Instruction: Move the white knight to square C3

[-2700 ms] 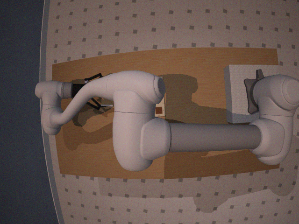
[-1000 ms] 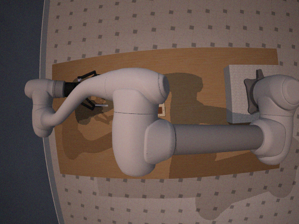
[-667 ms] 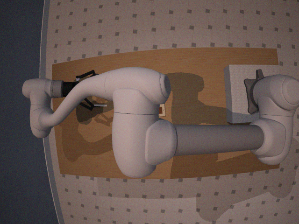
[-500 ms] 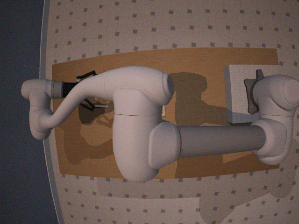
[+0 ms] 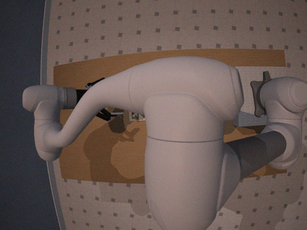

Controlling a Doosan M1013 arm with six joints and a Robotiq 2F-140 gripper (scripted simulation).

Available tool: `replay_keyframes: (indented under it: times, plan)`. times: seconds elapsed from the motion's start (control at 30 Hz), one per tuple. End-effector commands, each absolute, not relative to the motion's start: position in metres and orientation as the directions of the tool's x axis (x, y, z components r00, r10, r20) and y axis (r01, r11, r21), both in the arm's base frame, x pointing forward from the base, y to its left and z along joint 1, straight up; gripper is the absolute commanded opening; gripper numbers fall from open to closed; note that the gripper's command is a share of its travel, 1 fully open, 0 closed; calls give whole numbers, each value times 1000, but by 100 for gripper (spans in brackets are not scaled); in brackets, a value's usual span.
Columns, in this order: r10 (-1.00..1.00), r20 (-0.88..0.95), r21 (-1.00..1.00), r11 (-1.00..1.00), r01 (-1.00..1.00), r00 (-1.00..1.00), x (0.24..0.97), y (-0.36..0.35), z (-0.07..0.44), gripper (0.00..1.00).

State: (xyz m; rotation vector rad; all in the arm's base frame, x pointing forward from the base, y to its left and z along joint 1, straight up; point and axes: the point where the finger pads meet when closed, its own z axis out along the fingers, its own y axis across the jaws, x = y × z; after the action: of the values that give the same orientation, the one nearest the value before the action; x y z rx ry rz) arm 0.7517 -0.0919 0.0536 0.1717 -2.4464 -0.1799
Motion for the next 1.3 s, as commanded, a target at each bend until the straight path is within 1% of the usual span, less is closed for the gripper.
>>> replay_keyframes:
  times: [0.0, 0.03, 0.07, 0.1, 0.13, 0.2, 0.23, 0.33, 0.4, 0.5, 0.57, 0.7, 1.27]
  plan:
    - [-258, 474, 185, 964, -192, -841, 733, -81, 57, 100]
    - [-258, 474, 185, 964, -192, -841, 733, -81, 57, 100]
    - [-303, 410, 180, 951, -250, -860, 723, -75, 59, 100]
    - [-303, 410, 180, 951, -250, -860, 723, -75, 59, 100]
    - [-347, 348, 170, 937, -306, -871, 711, -70, 60, 100]
    - [-347, 348, 170, 937, -306, -871, 711, -70, 60, 100]
    - [-389, 288, 154, 921, -359, -875, 700, -65, 62, 100]
    - [-389, 288, 154, 921, -359, -875, 700, -65, 62, 100]
    - [-465, 182, 113, 885, -451, -866, 678, -55, 65, 100]
    - [-497, 138, 89, 868, -489, -857, 668, -51, 67, 100]
    - [-548, 70, 45, 836, -547, -833, 651, -45, 69, 100]
    - [-592, 15, 0, 806, -592, -806, 635, -39, 71, 100]
    - [-604, 0, -13, 797, -604, -797, 630, -37, 71, 100]
